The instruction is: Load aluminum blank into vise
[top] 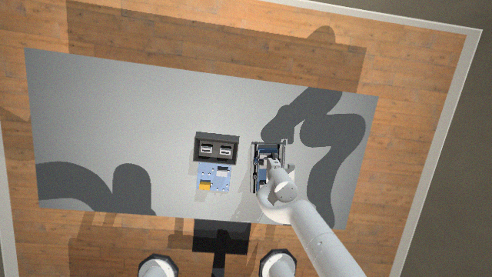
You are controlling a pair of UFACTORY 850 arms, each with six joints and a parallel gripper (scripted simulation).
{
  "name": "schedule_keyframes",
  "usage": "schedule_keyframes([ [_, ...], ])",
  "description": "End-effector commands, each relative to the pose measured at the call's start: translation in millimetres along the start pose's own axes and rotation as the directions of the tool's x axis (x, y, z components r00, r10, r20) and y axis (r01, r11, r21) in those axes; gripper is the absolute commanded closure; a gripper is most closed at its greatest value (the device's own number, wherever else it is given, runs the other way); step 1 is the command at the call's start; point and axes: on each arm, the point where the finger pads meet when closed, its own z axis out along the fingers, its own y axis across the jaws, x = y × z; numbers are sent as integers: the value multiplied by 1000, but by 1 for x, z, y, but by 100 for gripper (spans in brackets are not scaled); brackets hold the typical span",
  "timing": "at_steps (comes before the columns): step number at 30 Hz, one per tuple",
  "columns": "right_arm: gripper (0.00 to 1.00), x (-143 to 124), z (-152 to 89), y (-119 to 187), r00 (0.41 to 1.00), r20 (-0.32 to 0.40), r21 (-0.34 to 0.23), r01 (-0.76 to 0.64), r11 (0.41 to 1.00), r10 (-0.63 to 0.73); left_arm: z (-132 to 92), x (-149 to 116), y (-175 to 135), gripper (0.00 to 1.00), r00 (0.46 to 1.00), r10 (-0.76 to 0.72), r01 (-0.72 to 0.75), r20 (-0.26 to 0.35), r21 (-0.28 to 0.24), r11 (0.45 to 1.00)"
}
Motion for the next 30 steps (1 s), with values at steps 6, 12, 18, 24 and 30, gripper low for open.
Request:
schedule_keyframes([
  [6, 31, 0, -23, -1, 1000, 1, 2, 0, 1000, 0, -1, 0, 0, 0, 1000, 0, 0, -2, 0, 1000],
  [12, 31, 0, -37, -1, 1000, 1, 2, 0, 1000, 0, -1, 0, 0, 0, 1000, 0, 0, -2, 0, 1000],
  [18, 31, 0, -56, -1, 1000, 1, 2, 0, 1000, 0, -1, 0, 0, 0, 1000, 0, 0, -2, 0, 1000],
  [24, 31, 0, -69, -1, 1000, 1, 2, 0, 1000, 0, -1, 0, 0, 0, 1000, 0, 0, -2, 0, 1000],
  [30, 31, 0, -73, -1, 1000, 1, 2, 0, 1000, 0, -1, 0, 0, 0, 1000, 0, 0, -2, 0, 1000],
])
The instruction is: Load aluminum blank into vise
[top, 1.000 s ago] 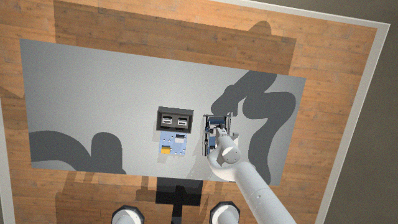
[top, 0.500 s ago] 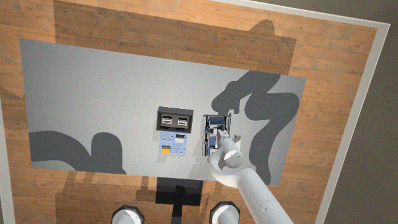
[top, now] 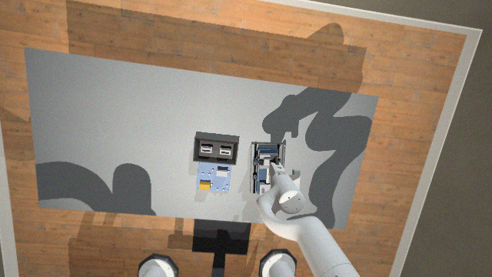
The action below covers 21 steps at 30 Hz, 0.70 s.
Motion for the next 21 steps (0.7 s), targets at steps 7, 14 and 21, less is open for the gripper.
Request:
schedule_keyframes([
  [7, 100, 0, -4, -1, 1000, 1, 2, 0, 1000, 0, -1, 0, 0, 0, 1000, 0, 0, -2, 0, 1000],
  [14, 100, 0, -4, -1, 1000, 1, 2, 0, 1000, 0, -1, 0, 0, 0, 1000, 0, 0, -2, 0, 1000],
  [21, 100, 0, -4, -1, 1000, 1, 2, 0, 1000, 0, -1, 0, 0, 0, 1000, 0, 0, -2, 0, 1000],
])
